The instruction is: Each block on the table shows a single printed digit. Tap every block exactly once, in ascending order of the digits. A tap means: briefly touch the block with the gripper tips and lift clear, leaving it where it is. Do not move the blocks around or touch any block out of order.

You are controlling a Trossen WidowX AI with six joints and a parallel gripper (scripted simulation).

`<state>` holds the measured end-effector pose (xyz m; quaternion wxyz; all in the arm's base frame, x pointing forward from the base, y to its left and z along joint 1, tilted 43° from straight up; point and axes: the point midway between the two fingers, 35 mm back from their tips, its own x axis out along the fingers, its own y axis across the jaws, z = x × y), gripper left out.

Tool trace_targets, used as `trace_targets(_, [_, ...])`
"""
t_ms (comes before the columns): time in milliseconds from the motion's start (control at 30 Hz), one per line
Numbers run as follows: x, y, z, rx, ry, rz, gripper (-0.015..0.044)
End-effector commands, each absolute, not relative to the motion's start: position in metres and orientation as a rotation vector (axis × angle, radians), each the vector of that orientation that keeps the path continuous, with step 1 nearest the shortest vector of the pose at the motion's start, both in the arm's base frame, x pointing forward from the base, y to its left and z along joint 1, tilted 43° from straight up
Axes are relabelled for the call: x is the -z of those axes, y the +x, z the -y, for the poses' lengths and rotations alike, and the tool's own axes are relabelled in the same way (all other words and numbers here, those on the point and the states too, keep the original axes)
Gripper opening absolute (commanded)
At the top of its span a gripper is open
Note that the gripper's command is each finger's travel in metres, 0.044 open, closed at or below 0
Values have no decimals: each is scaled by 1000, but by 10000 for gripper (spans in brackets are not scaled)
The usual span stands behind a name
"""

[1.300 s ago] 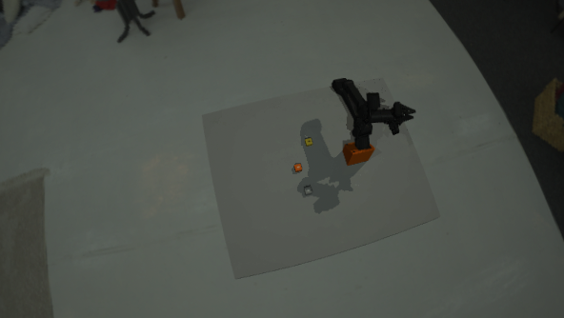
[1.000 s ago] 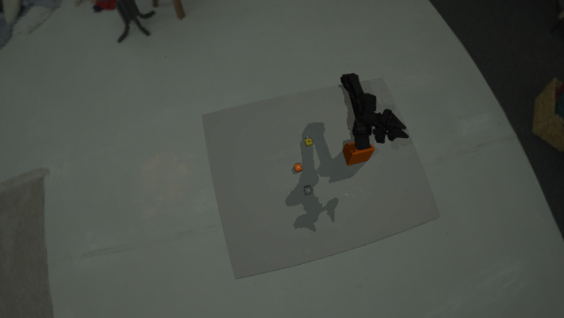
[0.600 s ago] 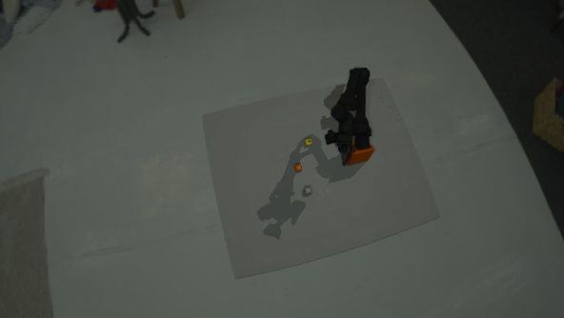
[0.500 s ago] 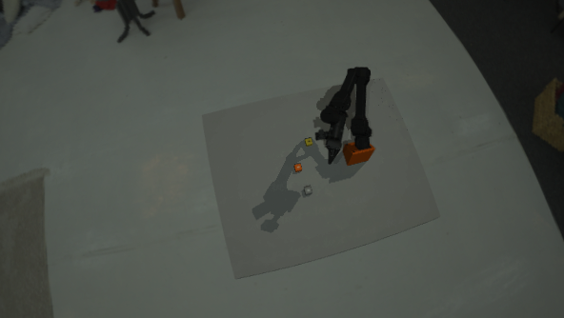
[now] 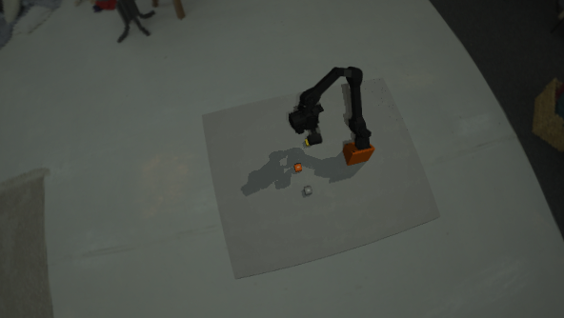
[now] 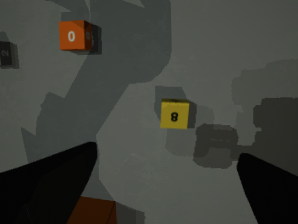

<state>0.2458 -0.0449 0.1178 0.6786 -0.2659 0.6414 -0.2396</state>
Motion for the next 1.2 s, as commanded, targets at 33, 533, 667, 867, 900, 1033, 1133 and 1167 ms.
trace_targets(33, [-120, 245, 49, 537, -633, -1460, 400])
trace_targets(533, [-120, 245, 49, 537, -633, -1460, 400])
trace_targets(667, [-117, 251, 43, 536, -632, -1460, 400])
trace_targets(867, [-74, 294, -8, 531, -627, -1459, 400])
trace_targets(900, [-65, 299, -18, 531, -627, -1459, 400])
trace_targets(1033, [-41, 310, -42, 534, -628, -1457, 400])
trace_targets(1133, [-41, 310, -42, 534, -628, -1457, 400])
trace_targets(1167, [-41, 310, -42, 534, -628, -1457, 400])
